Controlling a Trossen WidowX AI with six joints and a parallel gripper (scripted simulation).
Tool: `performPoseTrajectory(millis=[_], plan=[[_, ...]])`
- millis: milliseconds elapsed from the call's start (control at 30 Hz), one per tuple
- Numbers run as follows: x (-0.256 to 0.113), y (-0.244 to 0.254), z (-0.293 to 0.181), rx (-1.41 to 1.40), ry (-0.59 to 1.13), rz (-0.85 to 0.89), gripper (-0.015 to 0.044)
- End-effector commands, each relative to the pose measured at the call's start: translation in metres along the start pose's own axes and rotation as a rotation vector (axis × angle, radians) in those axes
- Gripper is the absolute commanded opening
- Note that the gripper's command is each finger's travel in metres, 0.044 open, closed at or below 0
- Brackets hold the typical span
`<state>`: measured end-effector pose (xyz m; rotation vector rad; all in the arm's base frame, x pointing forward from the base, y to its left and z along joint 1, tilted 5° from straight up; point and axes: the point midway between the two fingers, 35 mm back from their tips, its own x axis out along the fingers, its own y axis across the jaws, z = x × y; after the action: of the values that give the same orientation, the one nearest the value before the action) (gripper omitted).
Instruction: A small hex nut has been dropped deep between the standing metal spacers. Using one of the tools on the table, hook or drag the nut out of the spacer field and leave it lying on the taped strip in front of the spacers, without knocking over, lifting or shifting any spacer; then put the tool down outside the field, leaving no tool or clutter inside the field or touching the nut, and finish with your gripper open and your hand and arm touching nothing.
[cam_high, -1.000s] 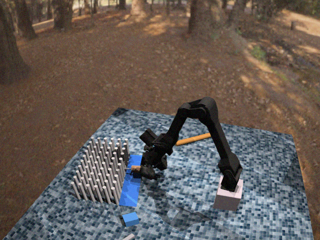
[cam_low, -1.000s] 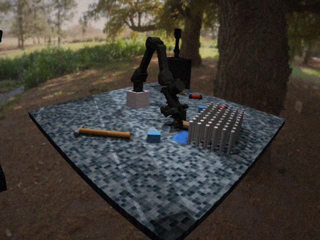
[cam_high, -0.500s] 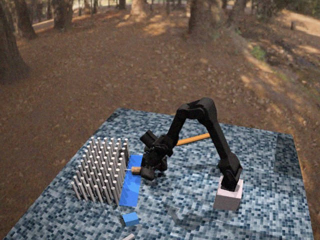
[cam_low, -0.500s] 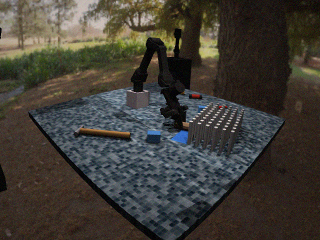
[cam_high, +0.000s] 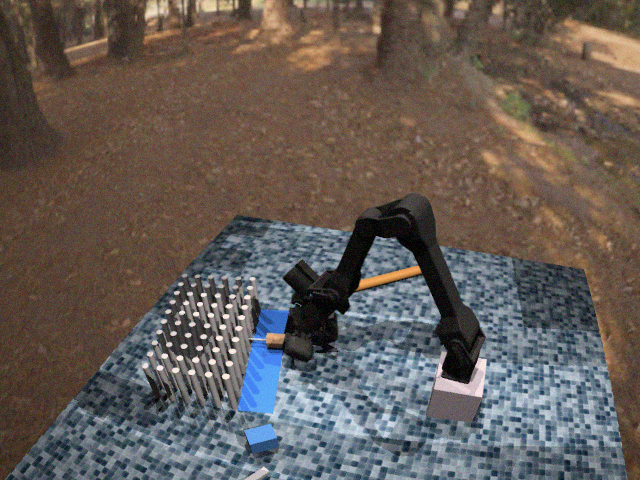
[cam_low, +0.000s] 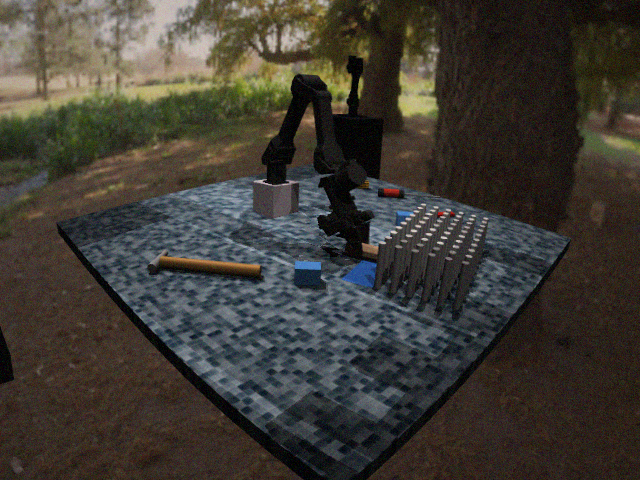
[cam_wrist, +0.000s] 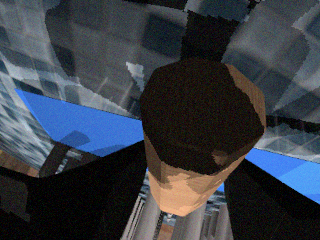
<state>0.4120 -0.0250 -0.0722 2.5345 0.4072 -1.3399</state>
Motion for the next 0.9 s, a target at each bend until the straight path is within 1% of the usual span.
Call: performPoseTrajectory(millis=[0,867], plan=[[-0.001,-0.001,0.003,-0.003,0.0,-0.002,0.0],[-0.01,-0.002,0.016,-0.005,-0.001,-0.004,0.0]])
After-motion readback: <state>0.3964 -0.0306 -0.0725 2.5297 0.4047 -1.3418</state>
